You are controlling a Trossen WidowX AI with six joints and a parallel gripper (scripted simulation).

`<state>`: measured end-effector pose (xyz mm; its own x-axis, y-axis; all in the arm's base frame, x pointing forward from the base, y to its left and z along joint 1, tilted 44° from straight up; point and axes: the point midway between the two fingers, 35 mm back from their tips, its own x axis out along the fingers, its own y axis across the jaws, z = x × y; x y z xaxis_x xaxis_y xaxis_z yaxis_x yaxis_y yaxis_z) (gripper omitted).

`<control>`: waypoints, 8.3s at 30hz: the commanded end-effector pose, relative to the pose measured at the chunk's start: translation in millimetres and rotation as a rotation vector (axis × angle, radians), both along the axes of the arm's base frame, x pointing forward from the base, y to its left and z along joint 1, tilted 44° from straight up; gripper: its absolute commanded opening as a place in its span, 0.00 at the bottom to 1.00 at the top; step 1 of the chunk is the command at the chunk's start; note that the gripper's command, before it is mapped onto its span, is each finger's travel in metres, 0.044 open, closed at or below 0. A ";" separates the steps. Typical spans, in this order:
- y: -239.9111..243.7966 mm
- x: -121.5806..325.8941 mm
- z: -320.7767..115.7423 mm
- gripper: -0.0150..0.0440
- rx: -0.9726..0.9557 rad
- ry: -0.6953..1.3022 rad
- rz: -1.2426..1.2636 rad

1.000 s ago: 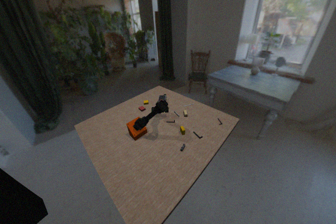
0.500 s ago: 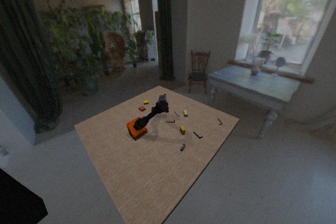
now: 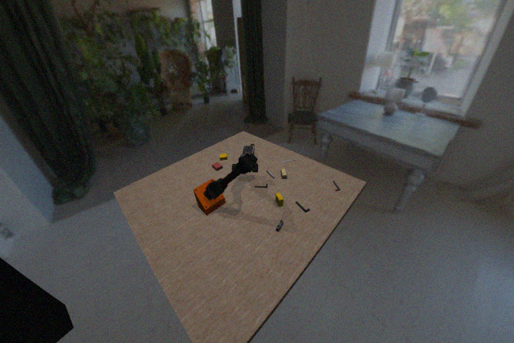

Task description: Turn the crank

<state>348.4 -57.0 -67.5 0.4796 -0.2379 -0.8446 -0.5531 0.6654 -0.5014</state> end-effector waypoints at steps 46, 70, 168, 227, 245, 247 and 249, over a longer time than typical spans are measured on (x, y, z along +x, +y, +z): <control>-6.4 6.1 7.4 0.25 -0.012 -0.018 -0.012; -6.8 6.6 8.5 0.25 -0.012 -0.018 -0.012; -8.2 8.9 13.8 0.25 -0.012 -0.019 -0.012; -7.9 12.1 21.7 0.25 -0.012 -0.019 -0.012; -5.6 14.7 28.8 0.25 -0.012 -0.019 -0.012; -5.0 15.0 29.8 0.25 -0.012 -0.019 -0.012; -4.4 15.3 30.9 0.25 -0.012 -0.019 -0.012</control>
<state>360.3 -63.2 -44.6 0.4788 -0.2534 -0.8406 -0.5436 0.6662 -0.5105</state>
